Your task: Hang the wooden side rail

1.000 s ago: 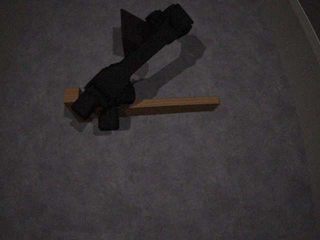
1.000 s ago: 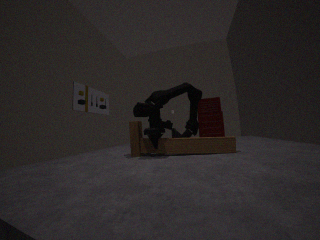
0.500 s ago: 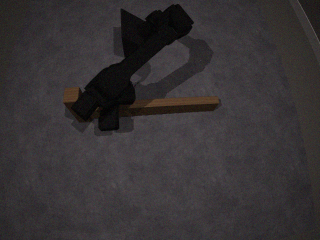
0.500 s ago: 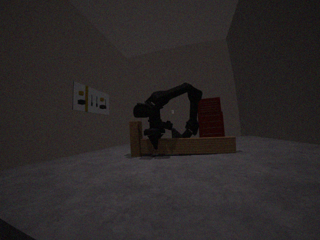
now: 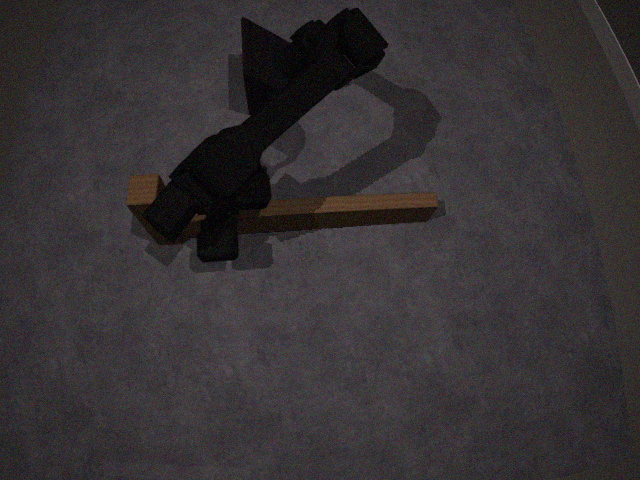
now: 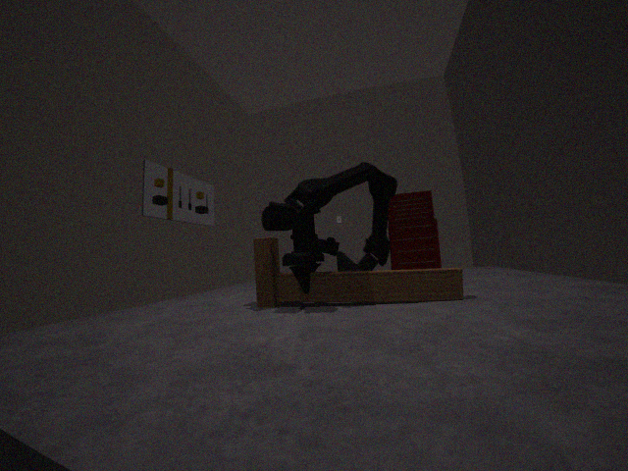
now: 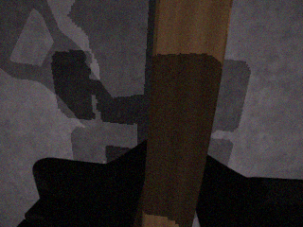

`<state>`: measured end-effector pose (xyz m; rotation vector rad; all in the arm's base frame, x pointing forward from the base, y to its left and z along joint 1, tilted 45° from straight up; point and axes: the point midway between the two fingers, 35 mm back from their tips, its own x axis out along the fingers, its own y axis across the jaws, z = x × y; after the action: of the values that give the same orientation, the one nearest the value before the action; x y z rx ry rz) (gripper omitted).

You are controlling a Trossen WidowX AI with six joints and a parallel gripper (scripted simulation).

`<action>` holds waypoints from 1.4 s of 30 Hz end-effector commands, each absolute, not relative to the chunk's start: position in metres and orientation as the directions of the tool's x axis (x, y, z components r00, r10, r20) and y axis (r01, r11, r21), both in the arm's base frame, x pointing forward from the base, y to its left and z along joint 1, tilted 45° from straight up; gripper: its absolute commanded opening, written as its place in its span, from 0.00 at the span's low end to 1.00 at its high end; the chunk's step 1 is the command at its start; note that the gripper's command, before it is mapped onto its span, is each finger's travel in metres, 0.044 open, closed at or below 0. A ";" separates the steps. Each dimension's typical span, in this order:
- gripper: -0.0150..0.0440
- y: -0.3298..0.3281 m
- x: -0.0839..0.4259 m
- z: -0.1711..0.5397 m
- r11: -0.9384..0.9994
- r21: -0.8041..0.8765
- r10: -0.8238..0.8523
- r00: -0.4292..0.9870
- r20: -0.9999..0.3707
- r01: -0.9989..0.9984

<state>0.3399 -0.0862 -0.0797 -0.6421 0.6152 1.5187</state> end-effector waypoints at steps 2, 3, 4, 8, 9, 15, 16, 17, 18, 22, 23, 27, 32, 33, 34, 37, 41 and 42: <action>0.25 -0.088 0.340 -0.082 -0.040 0.001 0.689 -0.028 -0.724 -0.999; 0.25 -0.088 0.340 -0.082 -0.040 0.001 0.689 -0.028 -0.724 -0.999; 0.25 -0.088 0.340 -0.082 -0.040 0.001 0.689 -0.028 -0.724 -0.999; 0.30 -0.086 0.340 -0.080 -0.042 0.001 0.696 -0.030 -0.717 -0.999; 0.34 -0.086 0.340 -0.080 -0.042 0.001 0.696 -0.030 -0.717 -0.999; 0.61 -0.086 0.340 -0.080 -0.042 0.001 0.696 -0.030 -0.717 -0.999; 0.65 -0.086 0.340 -0.080 -0.042 0.001 0.696 -0.030 -0.717 -0.999; 0.70 -0.086 0.340 -0.080 -0.042 0.001 0.696 -0.030 -0.717 -0.999; 0.74 -0.086 0.340 -0.080 -0.042 0.001 0.696 -0.030 -0.717 -0.999; 0.92 -0.095 0.340 -0.071 -0.041 0.001 0.693 -0.029 -0.720 -0.999; 0.97 -0.100 0.341 -0.066 -0.041 0.001 0.692 -0.029 -0.721 -0.999; 1.00 -0.114 0.341 -0.051 -0.040 0.002 0.688 -0.029 -0.725 -0.999; 1.00 -0.109 0.341 -0.047 -0.040 0.002 0.689 -0.029 -0.725 -0.999; 1.00 -0.105 0.341 -0.043 -0.040 0.002 0.689 -0.029 -0.724 -0.999; 1.00 -0.100 0.341 -0.038 -0.040 0.002 0.689 -0.029 -0.724 -0.999; 1.00 -0.092 0.341 -0.031 -0.040 0.003 0.690 -0.029 -0.723 -0.999; 1.00 -0.094 0.342 -0.034 -0.049 -0.001 0.687 -0.033 -0.726 -0.999; 1.00 -0.094 0.342 -0.034 -0.049 -0.001 0.687 -0.033 -0.726 -0.999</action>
<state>0.3429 -0.0933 -0.0325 -0.6588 0.6212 1.5221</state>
